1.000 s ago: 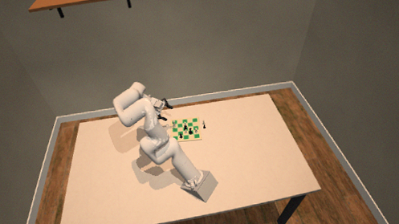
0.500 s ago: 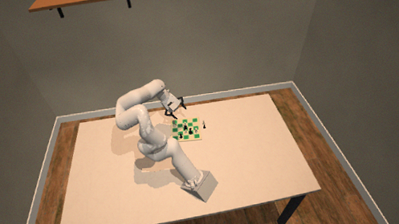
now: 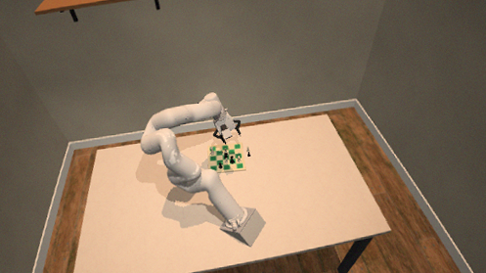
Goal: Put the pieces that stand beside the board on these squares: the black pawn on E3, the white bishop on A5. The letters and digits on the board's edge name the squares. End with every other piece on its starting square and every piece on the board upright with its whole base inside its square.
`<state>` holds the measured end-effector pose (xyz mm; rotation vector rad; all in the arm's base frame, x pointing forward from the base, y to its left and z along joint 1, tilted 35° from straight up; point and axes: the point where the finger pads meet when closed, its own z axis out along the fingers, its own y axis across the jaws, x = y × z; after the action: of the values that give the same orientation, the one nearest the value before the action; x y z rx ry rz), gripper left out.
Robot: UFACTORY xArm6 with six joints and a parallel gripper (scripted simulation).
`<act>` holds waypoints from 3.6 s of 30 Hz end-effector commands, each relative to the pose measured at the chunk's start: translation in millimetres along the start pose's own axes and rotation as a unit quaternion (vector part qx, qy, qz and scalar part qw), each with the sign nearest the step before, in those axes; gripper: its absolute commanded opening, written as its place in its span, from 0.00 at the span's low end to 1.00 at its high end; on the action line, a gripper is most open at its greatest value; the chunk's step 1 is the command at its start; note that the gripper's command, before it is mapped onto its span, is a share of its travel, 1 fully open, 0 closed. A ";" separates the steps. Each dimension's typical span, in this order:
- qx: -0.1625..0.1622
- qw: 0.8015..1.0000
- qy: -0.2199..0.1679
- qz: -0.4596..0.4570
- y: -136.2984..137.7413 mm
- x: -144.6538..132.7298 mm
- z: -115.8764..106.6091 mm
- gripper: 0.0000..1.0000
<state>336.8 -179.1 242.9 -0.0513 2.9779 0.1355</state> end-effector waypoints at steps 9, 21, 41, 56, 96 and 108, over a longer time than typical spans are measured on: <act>-0.116 0.982 -0.092 0.114 -55.3 10.5 28.9 1.00; -0.163 0.963 -0.132 0.169 -81.4 16.1 41.7 1.00; -0.163 0.962 -0.132 0.174 -81.4 16.1 41.9 1.00; -0.184 0.917 -0.101 0.339 -80.1 14.1 46.6 1.00; -0.226 0.407 0.050 0.883 -69.5 2.1 81.0 1.00; -0.212 0.198 0.096 0.952 -68.4 1.3 84.0 1.00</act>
<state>350.7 -238.8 153.9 2.9681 1.0642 1.0686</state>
